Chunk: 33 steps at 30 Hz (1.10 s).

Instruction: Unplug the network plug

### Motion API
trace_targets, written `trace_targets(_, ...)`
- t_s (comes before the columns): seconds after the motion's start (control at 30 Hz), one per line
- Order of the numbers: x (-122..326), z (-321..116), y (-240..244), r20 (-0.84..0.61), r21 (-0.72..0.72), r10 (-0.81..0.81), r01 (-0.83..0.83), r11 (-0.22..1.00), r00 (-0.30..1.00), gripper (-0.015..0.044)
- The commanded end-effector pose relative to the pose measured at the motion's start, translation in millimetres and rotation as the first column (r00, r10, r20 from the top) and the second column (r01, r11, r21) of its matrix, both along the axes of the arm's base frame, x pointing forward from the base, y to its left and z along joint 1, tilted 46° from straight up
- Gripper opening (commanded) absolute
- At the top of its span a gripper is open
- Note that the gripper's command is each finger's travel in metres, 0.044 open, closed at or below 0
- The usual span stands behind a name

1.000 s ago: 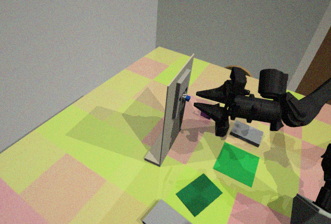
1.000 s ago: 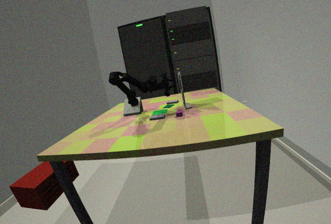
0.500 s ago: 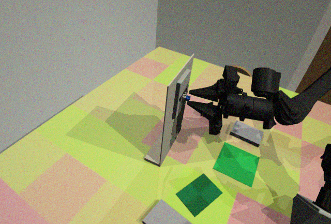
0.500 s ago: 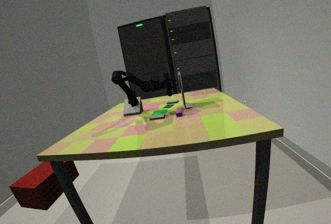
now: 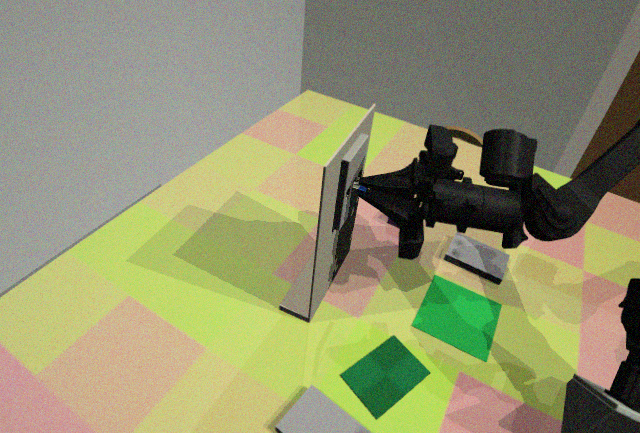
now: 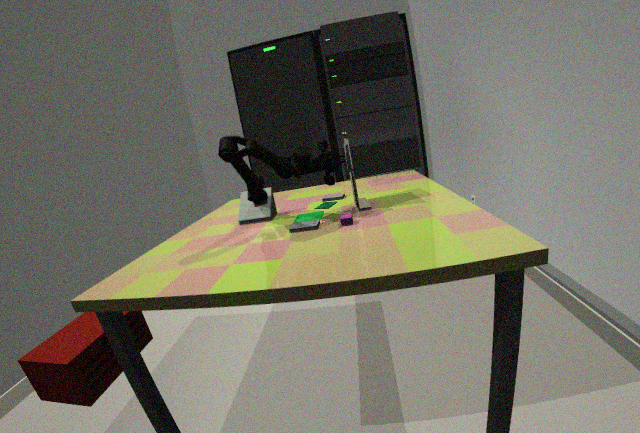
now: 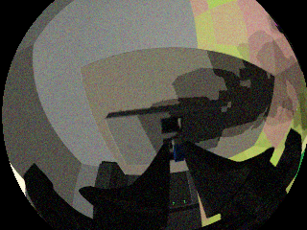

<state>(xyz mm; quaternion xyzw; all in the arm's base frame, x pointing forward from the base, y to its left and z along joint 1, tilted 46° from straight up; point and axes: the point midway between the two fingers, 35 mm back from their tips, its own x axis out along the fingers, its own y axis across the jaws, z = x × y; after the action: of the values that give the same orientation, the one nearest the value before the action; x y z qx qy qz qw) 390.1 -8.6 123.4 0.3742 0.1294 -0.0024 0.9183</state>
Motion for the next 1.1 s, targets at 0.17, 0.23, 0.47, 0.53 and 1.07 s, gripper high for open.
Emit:
trace_targets(0.17,0.4,-2.3,-0.1,-0.007,0.005,-0.001,0.001,1.0,1.0,0.0004)
trace_targets(0.23,0.4,-2.3,-0.1,-0.007,0.005,-0.001,0.001,1.0,1.0,0.0)
trace_targets(0.47,-0.2,-2.2,-0.1,-0.007,0.005,-0.001,0.001,1.0,1.0,0.0)
trace_targets(0.53,-1.1,-1.9,0.0,-0.007,0.005,-0.001,0.001,1.0,1.0,0.0)
trace_targets(1.07,-9.0,-0.6,0.7,-0.007,0.005,-0.001,0.001,1.0,1.0,0.0)
